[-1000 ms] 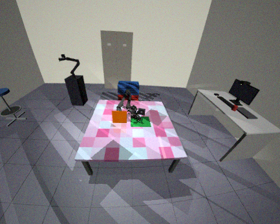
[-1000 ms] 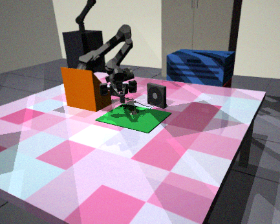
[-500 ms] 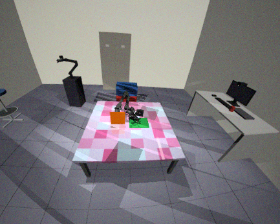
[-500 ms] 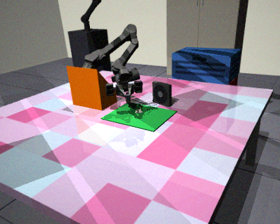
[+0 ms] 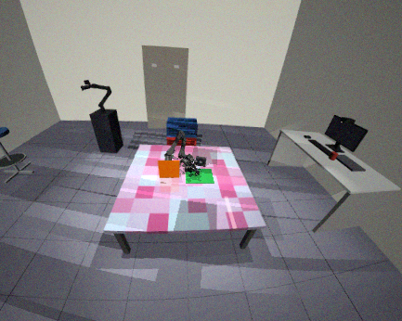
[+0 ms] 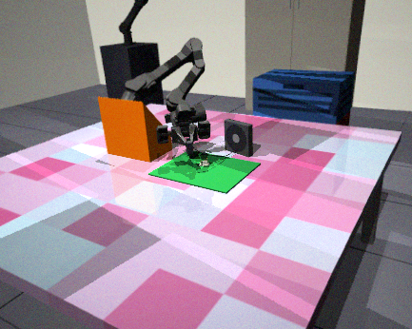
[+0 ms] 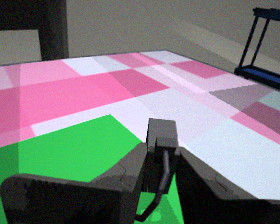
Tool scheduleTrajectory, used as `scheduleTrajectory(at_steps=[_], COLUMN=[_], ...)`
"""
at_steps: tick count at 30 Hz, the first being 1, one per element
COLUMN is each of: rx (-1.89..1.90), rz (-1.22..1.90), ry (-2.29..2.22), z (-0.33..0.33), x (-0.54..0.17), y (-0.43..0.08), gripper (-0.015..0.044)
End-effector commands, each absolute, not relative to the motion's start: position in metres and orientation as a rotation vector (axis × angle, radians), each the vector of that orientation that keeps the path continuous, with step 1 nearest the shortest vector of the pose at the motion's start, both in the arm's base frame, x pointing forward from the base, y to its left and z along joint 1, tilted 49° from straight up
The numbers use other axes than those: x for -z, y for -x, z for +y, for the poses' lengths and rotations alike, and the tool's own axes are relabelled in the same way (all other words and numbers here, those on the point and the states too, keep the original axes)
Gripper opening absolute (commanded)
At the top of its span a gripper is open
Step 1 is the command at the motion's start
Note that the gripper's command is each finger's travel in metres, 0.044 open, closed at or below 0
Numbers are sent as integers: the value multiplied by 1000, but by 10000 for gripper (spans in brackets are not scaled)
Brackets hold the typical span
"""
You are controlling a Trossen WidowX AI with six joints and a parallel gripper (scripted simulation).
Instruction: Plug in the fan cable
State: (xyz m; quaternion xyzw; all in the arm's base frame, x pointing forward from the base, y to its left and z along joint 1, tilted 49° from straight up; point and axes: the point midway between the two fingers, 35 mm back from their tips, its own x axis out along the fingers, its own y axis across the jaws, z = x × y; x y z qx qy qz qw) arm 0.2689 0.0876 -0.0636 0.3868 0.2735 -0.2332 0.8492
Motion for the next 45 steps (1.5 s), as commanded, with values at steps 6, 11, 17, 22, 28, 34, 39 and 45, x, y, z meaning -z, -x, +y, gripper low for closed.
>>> scheduleTrajectory(at_steps=[6,11,17,22,28,34,39,45], rx=[499,499,499,499,499,499,499,499], rz=[577,577,577,577,577,578,578,578], ry=[-810,-810,-810,-810,-810,-810,-810,-810], z=[92,95,99,102,105,109,111,115], x=[70,73,76,78,81,84,86,89], y=[-268,-268,-267,-266,-266,-265,-265,-264], gripper=[0,0,0,0,0,0,0,0])
